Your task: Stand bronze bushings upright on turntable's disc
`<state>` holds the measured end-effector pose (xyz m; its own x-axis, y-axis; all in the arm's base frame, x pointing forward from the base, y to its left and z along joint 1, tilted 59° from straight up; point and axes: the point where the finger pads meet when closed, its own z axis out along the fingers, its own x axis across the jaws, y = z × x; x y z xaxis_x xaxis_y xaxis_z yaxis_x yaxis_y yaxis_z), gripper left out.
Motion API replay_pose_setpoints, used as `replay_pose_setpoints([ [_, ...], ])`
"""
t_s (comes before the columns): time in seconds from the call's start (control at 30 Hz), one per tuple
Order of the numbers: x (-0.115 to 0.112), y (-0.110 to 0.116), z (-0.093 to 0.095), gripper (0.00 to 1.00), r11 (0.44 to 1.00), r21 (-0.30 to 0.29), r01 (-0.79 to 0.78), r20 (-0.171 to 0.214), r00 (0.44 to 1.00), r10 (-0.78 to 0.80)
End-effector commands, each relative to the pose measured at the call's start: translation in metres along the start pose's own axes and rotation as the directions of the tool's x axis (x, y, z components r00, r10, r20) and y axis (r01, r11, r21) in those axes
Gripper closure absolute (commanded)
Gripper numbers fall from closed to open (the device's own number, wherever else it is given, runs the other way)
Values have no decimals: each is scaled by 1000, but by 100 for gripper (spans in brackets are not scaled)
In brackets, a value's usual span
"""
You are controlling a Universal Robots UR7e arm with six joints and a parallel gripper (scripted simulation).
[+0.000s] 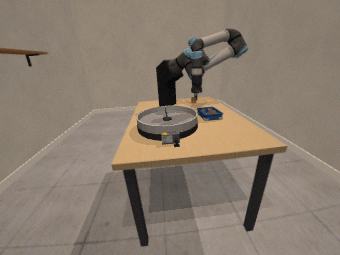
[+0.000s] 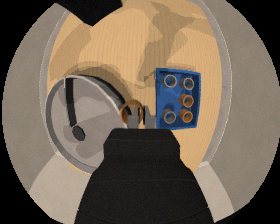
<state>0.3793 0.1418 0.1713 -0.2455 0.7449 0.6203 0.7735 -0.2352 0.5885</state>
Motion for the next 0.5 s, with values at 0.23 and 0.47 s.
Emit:
replay_pose_setpoints([
  [0.23, -47, 6, 3, 100, 1000, 2, 2, -6, 1000, -2],
  [0.47, -67, 8, 3, 100, 1000, 2, 2, -6, 1000, -2],
])
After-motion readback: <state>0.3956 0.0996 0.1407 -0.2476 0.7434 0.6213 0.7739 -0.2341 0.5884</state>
